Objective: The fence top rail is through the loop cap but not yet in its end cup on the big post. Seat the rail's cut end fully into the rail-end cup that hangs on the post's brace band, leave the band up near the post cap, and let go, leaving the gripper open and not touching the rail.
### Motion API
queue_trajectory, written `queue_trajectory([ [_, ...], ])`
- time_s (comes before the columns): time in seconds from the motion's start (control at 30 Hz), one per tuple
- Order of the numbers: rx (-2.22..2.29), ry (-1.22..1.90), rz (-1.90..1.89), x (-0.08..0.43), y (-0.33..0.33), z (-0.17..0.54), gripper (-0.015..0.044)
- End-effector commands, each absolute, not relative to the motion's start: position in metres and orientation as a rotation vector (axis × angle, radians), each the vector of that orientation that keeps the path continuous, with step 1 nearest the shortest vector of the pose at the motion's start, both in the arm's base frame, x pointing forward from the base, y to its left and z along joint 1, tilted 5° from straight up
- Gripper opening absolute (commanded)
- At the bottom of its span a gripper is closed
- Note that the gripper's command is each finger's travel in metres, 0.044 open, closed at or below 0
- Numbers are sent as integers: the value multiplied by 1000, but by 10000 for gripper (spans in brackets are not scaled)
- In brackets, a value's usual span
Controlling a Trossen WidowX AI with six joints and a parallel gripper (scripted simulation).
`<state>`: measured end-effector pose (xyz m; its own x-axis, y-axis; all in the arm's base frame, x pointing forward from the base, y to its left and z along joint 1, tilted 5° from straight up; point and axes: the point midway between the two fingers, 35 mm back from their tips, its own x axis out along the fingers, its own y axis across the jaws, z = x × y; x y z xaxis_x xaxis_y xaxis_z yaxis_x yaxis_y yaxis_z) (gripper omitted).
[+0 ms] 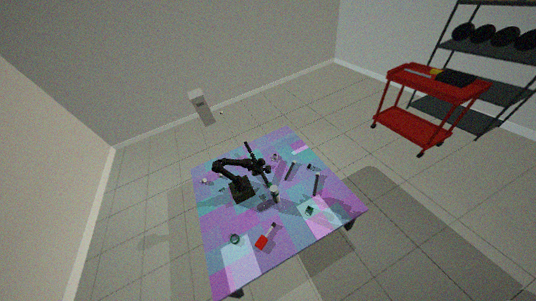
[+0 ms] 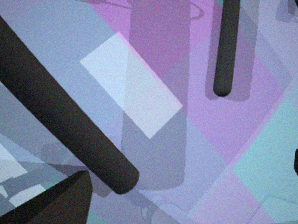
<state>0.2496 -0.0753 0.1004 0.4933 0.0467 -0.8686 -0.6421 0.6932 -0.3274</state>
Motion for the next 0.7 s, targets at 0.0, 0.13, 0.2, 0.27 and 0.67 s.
queue_trajectory([
  [0.0,-301,1021,238,247,-43,136,440],
  [0.13,-27,1035,99,240,-20,157,440],
  [0.2,62,1037,55,236,-14,163,440],
  [0.27,73,1037,49,236,-13,164,440],
  [0.67,57,1043,60,236,-12,163,440],
])
